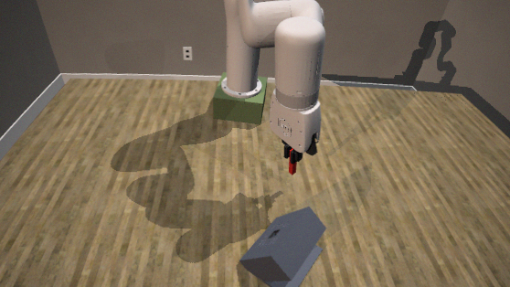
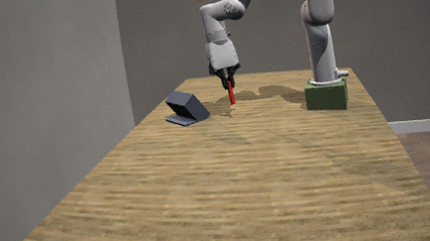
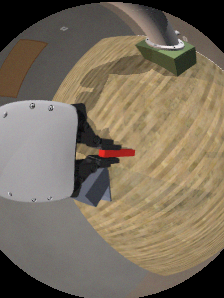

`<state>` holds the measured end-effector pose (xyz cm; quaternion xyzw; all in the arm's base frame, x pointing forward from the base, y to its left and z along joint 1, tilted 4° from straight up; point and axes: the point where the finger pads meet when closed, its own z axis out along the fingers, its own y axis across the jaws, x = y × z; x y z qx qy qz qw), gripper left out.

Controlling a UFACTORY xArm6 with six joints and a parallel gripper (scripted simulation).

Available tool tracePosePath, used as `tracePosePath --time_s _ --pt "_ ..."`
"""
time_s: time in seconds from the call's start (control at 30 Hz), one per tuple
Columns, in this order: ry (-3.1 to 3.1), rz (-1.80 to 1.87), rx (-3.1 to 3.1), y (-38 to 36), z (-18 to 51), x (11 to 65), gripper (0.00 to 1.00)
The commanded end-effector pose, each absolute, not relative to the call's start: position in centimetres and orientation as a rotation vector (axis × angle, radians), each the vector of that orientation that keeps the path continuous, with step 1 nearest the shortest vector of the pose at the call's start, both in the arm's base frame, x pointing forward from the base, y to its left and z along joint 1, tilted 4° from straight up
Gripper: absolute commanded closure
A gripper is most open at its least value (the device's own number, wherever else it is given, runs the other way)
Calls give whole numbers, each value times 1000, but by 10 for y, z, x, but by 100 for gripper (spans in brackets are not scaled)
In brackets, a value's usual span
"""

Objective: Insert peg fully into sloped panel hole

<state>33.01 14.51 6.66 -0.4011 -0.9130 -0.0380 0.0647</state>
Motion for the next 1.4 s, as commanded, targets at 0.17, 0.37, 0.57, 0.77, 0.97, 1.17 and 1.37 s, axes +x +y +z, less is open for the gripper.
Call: tracePosePath --time_s 0.17,0.37,0.57,0.77,0.97,1.17,1.37 --pt "-2686 -147 -1278 138 65 331 100" --pt "-2616 -177 -1338 132 64 331 100" --pt "-2546 -211 -1395 126 62 331 100" --pt "-2499 -234 -1432 123 61 331 100" --pt "-2429 -272 -1485 118 60 332 100" --pt "-2358 -313 -1536 113 60 333 100" --pt "-2310 -341 -1569 110 59 334 100"
